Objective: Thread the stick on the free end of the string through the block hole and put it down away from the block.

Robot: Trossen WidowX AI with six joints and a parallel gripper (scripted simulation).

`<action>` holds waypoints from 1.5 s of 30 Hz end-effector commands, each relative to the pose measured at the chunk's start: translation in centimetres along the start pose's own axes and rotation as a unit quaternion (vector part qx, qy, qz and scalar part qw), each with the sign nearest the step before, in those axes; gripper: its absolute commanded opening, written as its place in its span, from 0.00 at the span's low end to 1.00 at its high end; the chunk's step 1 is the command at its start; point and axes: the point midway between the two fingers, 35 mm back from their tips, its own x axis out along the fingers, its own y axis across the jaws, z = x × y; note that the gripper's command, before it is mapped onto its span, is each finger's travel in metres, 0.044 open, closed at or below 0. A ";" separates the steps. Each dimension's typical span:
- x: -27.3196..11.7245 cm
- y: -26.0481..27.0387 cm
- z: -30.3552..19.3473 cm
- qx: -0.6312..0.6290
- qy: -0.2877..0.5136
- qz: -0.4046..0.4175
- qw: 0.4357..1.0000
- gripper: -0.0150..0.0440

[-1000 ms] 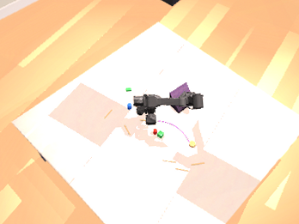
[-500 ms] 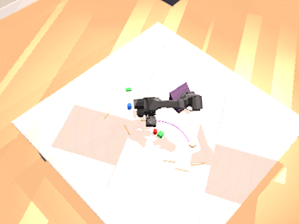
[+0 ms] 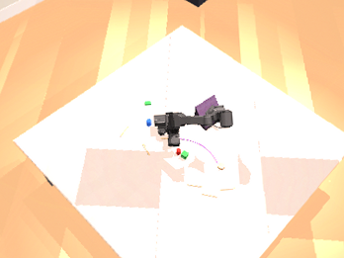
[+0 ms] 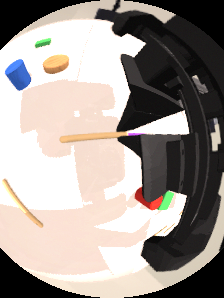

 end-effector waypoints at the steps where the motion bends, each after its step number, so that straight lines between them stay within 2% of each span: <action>1: 0.0 0.0 0.0 0.000 0.000 0.000 1.000 0.25; 45: -5.2 0.0 0.1 0.000 -0.001 -0.001 1.000 0.25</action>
